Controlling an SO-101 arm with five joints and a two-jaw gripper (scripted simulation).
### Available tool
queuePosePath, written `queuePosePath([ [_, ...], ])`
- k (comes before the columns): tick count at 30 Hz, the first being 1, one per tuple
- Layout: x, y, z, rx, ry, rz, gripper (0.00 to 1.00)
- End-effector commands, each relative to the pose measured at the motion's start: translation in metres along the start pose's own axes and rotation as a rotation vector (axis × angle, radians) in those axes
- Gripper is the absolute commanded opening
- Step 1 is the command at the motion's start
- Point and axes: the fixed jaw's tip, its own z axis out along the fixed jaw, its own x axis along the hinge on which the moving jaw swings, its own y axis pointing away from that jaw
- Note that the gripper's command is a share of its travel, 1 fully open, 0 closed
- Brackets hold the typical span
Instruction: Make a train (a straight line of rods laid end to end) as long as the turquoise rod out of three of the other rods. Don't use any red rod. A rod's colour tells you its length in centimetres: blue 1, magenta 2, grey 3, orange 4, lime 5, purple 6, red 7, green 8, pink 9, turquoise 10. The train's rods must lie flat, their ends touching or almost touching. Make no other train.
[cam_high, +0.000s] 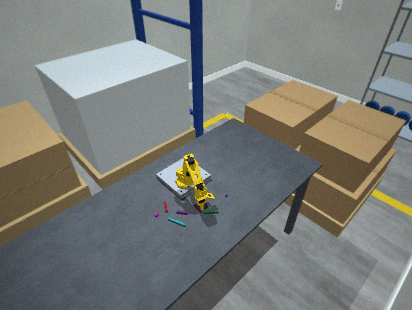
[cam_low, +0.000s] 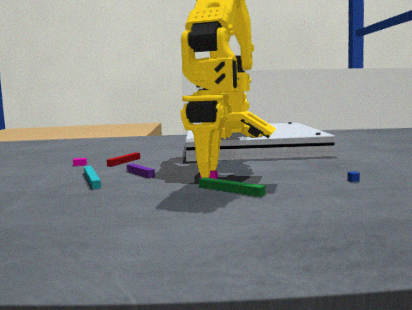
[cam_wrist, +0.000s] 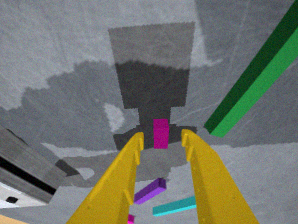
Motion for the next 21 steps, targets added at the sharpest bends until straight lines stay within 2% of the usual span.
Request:
queuePosePath([
  [1,-0.001,0.002,0.0,0.002,-0.001,0.005,0.17],
  [21,-0.002,0.002,-0.016,0.002,-0.001,0.005,0.17],
])
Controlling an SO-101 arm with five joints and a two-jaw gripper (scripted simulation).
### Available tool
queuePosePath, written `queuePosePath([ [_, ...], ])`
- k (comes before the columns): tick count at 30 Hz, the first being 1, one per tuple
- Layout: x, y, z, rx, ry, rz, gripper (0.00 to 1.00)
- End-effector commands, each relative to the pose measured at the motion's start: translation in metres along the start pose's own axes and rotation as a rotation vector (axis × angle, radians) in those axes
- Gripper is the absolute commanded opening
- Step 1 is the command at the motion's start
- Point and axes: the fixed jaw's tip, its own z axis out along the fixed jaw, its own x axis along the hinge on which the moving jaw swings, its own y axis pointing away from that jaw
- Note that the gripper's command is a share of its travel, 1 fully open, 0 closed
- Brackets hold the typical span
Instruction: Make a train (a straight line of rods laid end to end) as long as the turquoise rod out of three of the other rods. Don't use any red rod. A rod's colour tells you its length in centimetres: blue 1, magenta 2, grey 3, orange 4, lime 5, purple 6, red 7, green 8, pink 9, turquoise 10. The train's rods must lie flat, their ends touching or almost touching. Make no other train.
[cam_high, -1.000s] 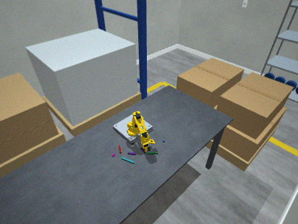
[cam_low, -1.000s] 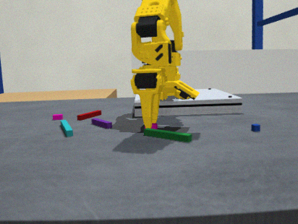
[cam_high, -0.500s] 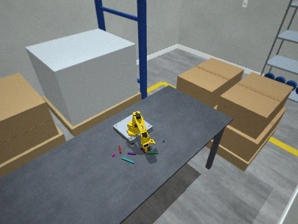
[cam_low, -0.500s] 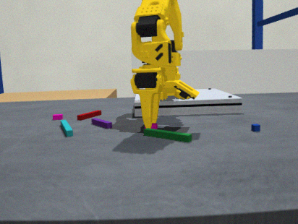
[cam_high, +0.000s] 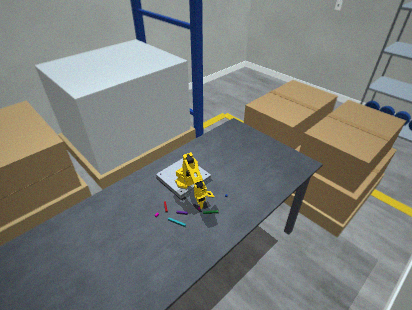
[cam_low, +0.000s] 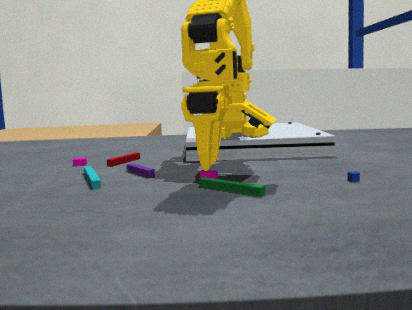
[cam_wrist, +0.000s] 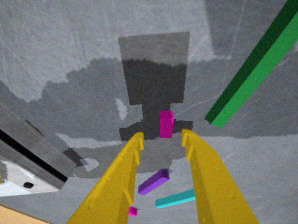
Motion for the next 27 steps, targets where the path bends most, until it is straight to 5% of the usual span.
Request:
queuePosePath([
  [1,-0.002,-0.003,-0.006,0.018,-0.001,0.005,0.17],
  [18,-0.002,-0.003,-0.011,0.018,-0.001,0.005,0.17],
  [27,-0.002,-0.003,-0.024,0.018,-0.001,0.005,0.17],
])
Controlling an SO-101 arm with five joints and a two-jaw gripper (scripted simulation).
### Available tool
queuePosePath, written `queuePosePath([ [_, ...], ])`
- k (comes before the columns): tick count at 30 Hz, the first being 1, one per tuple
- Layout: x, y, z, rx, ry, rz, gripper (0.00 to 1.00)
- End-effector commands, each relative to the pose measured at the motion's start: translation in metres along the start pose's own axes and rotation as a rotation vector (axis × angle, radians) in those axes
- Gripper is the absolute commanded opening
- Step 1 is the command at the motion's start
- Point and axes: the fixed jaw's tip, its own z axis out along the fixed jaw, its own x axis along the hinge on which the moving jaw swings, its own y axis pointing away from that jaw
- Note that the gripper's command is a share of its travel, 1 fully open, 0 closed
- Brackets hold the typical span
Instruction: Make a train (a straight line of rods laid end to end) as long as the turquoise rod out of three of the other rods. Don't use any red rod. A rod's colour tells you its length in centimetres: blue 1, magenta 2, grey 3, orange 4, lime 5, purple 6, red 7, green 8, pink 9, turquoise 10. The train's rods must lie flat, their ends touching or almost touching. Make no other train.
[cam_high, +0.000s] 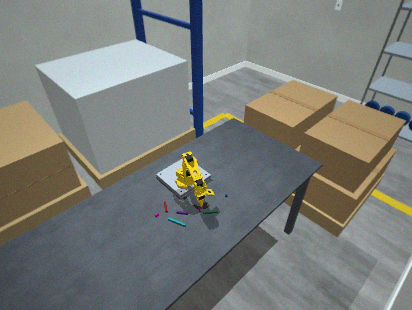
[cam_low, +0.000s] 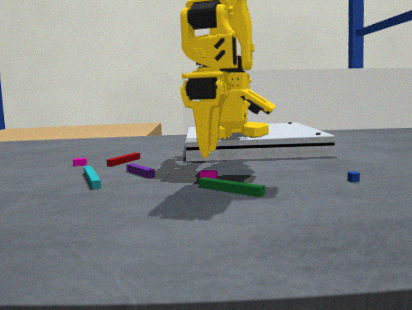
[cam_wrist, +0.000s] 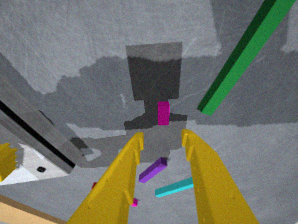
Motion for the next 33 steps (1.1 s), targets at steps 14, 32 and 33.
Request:
queuePosePath([
  [14,-0.002,-0.002,-0.023,0.019,-0.001,0.005,0.17],
  [32,-0.002,-0.002,-0.023,0.019,-0.001,0.005,0.17],
  [33,-0.002,-0.002,-0.023,0.019,-0.001,0.005,0.17],
])
